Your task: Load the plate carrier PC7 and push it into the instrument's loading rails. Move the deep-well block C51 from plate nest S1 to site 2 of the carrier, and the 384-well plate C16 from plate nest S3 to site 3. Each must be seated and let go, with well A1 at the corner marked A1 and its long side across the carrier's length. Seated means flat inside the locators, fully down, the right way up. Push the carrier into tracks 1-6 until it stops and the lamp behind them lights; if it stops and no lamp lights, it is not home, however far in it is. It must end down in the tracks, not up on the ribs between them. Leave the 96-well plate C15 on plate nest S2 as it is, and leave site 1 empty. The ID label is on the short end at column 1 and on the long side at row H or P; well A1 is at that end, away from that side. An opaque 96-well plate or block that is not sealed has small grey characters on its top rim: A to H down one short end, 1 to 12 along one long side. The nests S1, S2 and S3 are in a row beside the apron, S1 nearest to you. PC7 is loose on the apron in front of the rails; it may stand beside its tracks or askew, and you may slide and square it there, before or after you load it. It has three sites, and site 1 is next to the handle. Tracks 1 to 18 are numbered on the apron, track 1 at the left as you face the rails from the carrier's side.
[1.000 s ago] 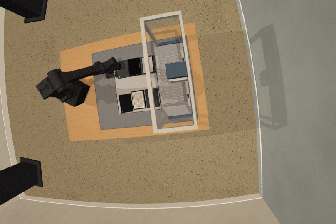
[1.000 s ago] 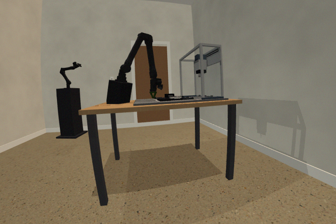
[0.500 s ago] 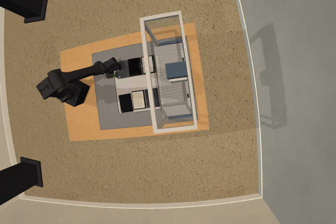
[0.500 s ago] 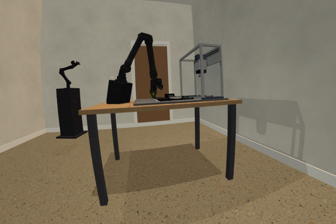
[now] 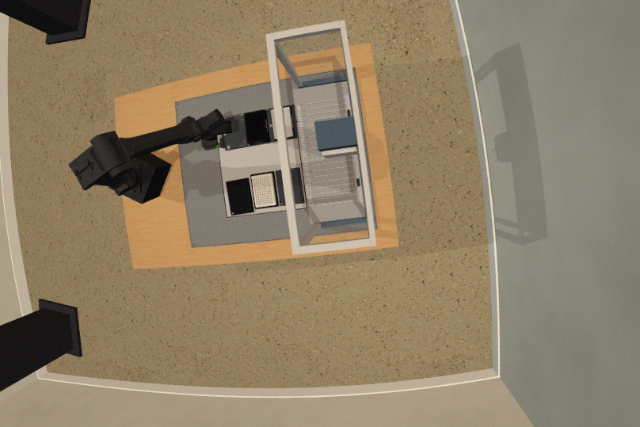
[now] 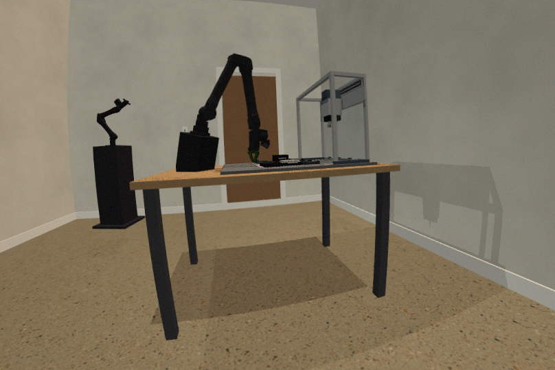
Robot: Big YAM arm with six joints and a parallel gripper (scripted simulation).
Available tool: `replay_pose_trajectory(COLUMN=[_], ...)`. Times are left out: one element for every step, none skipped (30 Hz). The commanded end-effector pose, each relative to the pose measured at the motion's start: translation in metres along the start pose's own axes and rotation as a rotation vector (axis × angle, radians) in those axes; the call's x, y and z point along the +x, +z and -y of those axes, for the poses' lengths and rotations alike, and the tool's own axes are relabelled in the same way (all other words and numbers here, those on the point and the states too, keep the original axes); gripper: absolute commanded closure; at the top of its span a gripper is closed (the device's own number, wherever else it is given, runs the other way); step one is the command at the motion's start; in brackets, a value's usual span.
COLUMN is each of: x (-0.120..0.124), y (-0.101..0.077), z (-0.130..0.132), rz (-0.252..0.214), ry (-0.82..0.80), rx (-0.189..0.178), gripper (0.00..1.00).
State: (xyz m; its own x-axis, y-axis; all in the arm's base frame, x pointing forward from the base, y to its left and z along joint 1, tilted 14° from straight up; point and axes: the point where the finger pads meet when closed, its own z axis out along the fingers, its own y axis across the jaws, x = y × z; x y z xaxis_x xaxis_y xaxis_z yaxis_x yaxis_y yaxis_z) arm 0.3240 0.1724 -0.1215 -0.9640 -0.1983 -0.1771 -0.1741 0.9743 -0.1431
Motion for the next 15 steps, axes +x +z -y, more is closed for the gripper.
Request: replay_pose_trajectory(x=[-0.0366,-0.0371,-0.0376,-0.038,-0.038,-0.038,-0.0392,-0.039,-0.0387,-0.0393,-0.0403,-0.0408,-0.0409,-0.0412,-0.0418], y=[0.0001,0.0,0.0,0.0,0.0,0.0,-0.0001,-0.0001,-0.0001,-0.0001,-0.0002,-0.0002,-0.0002,-0.0002,-0.0003], z=[-0.0038,-0.0038,-0.0037,-0.0037,-0.0037,-0.0037,-0.0039,-0.0037,-0.0034,-0.0034,-0.0036,-0.0035,-0.0034,-0.0033,-0.0033], rz=[0.05,0.05,0.051,0.051,0.051,0.051,0.054,0.051,0.049,0.049,0.052,0.052,0.051,0.05,0.051], ry=[0.026,0.027,0.029,0.03,0.03,0.03,0.034,0.034,0.033,0.034,0.035,0.036,0.036,0.036,0.037], rx=[-0.009,-0.009,-0.009,-0.009,-0.009,-0.009,-0.01,-0.009,-0.008,-0.008,-0.009,-0.01,-0.009,-0.009,-0.009], gripper=[0.2,0.2,0.2,0.2,0.2,0.2,0.2,0.2,0.2,0.2,0.2,0.2,0.2,0.2,0.2])
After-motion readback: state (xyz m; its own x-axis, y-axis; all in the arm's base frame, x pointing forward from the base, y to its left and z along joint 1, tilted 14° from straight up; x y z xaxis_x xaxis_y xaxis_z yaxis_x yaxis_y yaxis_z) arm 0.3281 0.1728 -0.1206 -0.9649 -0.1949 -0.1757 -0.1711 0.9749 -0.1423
